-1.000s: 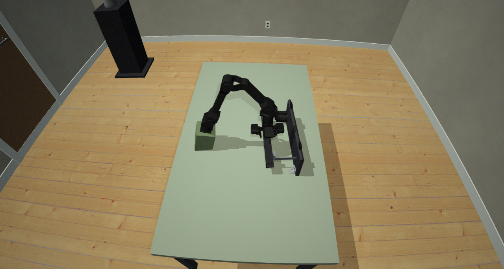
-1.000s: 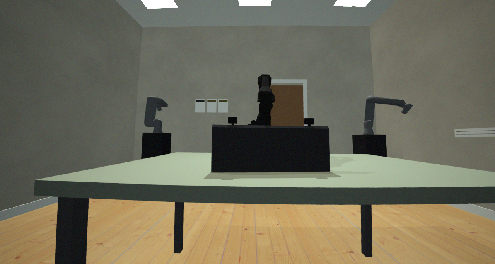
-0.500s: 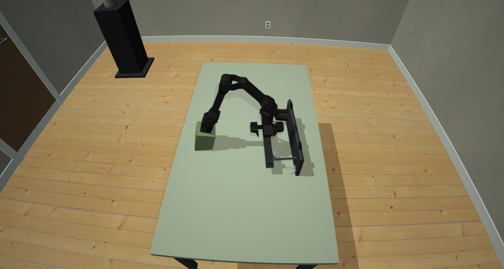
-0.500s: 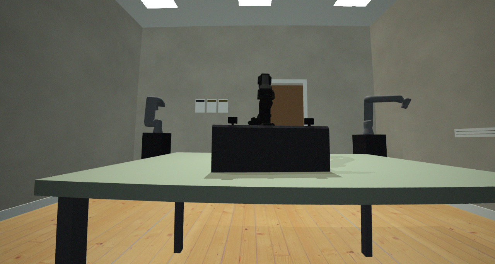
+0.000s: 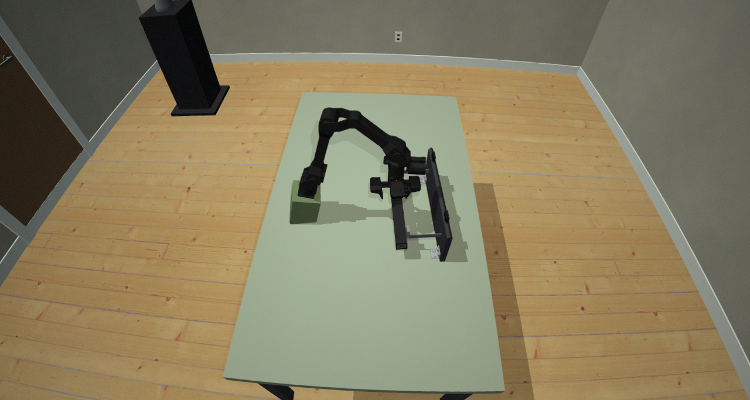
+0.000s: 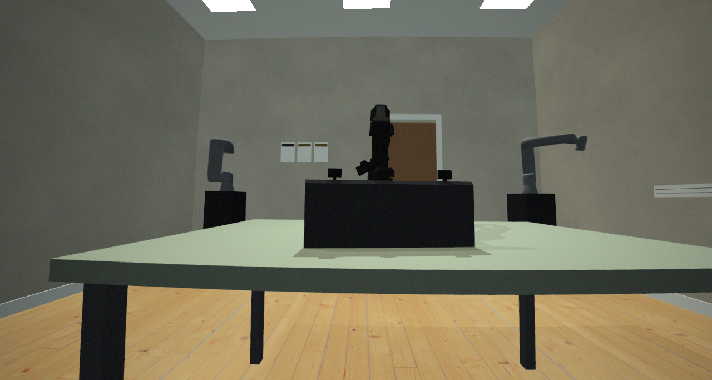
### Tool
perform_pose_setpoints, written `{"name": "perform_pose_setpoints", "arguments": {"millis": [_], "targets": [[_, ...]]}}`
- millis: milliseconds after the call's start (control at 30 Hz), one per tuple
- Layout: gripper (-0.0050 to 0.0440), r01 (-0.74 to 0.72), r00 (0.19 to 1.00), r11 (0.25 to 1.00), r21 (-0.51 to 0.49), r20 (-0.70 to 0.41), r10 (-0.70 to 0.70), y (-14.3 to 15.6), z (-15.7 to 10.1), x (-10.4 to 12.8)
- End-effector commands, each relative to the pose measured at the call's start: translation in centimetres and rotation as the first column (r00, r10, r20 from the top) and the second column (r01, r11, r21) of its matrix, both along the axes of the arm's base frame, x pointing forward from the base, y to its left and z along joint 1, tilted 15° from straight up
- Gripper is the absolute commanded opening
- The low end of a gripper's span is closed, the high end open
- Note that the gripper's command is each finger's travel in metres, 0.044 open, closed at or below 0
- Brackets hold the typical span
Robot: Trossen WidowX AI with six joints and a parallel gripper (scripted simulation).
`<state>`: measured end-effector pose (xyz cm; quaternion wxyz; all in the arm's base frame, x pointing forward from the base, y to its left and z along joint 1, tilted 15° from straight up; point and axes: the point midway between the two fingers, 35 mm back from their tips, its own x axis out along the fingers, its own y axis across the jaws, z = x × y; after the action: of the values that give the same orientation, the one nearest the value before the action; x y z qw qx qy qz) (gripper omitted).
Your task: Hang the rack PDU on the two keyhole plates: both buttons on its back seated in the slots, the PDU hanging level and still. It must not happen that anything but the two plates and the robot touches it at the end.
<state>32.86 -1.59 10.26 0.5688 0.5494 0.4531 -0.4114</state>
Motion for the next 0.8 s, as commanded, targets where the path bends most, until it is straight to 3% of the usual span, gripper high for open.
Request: {"name": "perform_pose_setpoints", "arguments": {"millis": [0, 300, 367, 567, 733, 767], "targets": [[0.0440, 0.000, 1.000, 1.000, 0.001, 0.029, 0.000, -0.3, 0.6, -2.1], [0.0440, 0.000, 1.000, 1.000, 0.000, 0.026, 0.000, -0.6, -1.0, -7.5], [0.0440, 0.000, 1.000, 1.000, 0.000, 0.026, 0.000, -0.6, -1.0, -7.5], [0.0440, 0.000, 1.000, 1.000, 0.000, 0.024, 0.000, -0.6, -2.4, -10.8], [0.0440, 0.000, 1.000, 1.000, -0.001, 0.019, 0.000, -0.6, -2.6, -11.4], [0.0440, 0.001, 0.999, 1.000, -0.004, 0.039, 0.000, -0.7, -1.4, -10.9]]}}
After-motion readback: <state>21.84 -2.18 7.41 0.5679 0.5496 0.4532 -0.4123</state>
